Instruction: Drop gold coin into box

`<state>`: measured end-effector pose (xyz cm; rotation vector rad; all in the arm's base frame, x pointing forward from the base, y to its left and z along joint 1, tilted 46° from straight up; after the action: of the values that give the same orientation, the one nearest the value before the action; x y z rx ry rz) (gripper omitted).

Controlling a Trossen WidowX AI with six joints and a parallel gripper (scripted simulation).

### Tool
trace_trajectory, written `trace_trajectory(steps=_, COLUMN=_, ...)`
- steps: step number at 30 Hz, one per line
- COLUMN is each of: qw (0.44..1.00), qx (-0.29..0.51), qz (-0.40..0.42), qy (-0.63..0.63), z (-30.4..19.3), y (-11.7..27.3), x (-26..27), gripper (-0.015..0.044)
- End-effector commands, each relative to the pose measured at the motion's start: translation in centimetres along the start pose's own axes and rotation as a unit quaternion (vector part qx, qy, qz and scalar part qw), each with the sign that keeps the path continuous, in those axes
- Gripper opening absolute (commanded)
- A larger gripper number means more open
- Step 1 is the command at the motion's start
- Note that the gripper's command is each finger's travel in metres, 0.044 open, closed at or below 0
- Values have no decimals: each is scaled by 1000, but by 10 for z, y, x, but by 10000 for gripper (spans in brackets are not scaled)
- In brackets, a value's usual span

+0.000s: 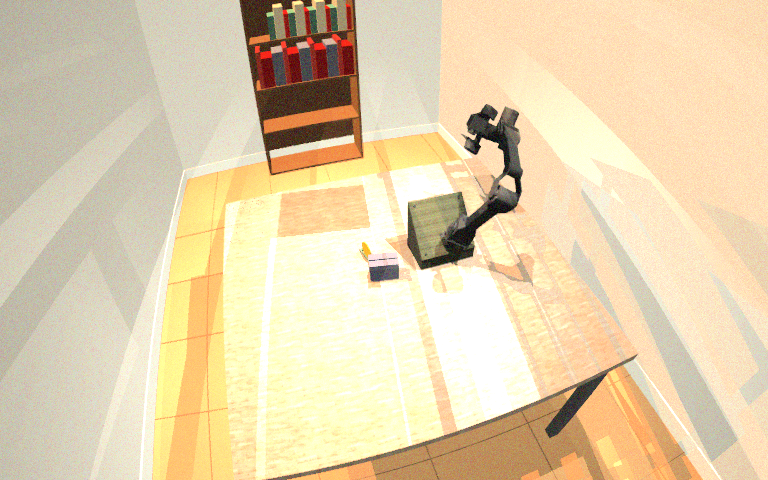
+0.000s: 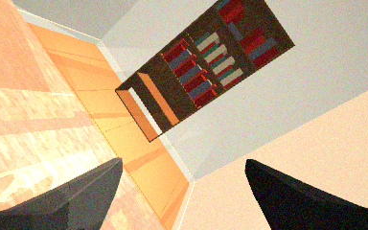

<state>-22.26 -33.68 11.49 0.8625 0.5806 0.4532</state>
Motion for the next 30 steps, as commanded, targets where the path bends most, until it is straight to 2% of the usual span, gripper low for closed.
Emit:
trace_trajectory(steps=1, qw=1000, qx=-1, qz=4, qy=-2, z=2, y=-2, x=1, gripper=374)
trace_trajectory(steps=9, qw=982, qx=10, qz=160, qy=-102, z=84, y=-64, x=78, gripper=164)
trace_trajectory(steps=19, qw=905, qx=152, qz=344, qy=-199, z=158, y=-109, x=228, gripper=161)
trace_trajectory(steps=25, qw=837, qx=301, qz=375, qy=-261, z=178, y=-108, x=320, gripper=161)
trace_trajectory(steps=30, qw=769, qx=452, qz=338, qy=-300, z=180, y=-94, x=403, gripper=161)
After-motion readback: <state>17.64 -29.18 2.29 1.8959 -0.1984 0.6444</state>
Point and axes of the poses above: the point midway between the two fingers, 35 mm back from their tips, its own y axis back along the fingers, its own x axis across the jaws, z = x × y, the point moved 3 cm from there along y, back along the fingers, and after that the axes turned 6 degrees about -y, right-handed, at the moved point
